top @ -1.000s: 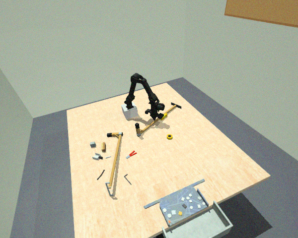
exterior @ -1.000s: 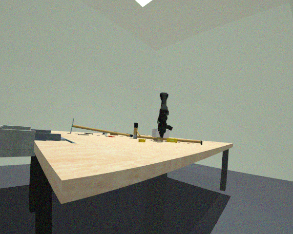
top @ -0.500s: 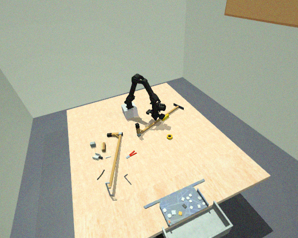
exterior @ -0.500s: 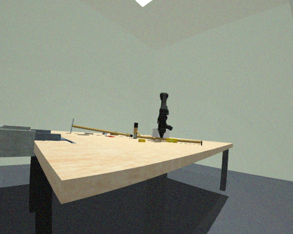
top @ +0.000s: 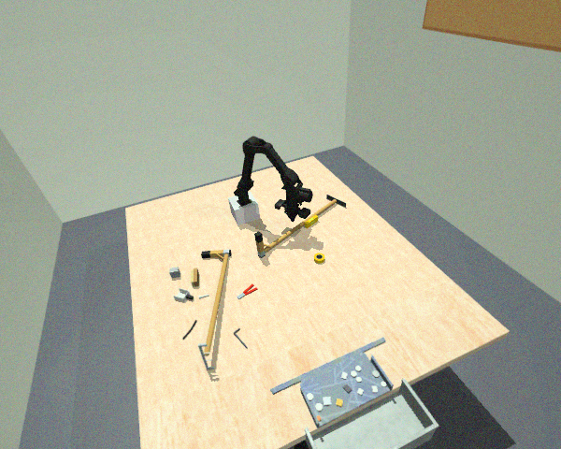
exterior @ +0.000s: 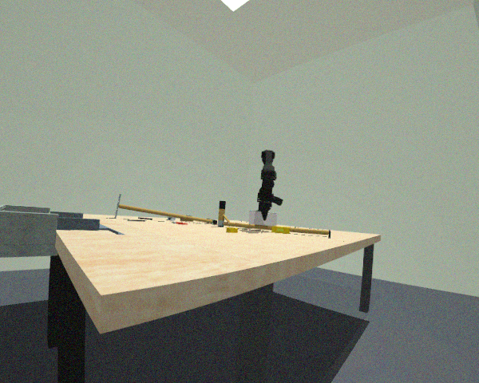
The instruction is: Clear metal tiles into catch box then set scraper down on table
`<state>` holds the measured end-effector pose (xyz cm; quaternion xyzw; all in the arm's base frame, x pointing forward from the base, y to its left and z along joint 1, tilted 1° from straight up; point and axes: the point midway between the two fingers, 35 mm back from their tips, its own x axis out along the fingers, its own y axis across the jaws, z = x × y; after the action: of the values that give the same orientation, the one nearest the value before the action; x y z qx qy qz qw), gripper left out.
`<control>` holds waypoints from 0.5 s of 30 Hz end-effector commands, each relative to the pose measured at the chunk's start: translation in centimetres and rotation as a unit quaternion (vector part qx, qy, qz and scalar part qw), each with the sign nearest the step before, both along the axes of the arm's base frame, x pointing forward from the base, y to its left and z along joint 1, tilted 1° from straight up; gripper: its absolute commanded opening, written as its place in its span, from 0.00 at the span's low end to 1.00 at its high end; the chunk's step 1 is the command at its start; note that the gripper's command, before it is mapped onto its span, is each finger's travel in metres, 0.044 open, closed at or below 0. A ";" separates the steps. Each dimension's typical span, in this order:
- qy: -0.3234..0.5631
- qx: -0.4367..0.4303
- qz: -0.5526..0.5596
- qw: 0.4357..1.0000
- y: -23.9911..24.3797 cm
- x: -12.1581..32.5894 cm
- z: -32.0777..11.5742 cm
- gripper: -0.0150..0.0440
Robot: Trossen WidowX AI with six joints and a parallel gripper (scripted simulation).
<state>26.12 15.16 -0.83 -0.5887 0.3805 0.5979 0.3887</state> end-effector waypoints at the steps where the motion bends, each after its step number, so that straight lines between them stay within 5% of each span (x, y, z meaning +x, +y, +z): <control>1: -0.003 0.002 0.001 1.000 0.1 0.2 1.6 0.25; 15: -0.003 0.002 0.001 1.000 -0.3 -0.3 5.7 0.25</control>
<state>25.85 14.88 4.36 -0.5891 0.3796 0.5965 0.3912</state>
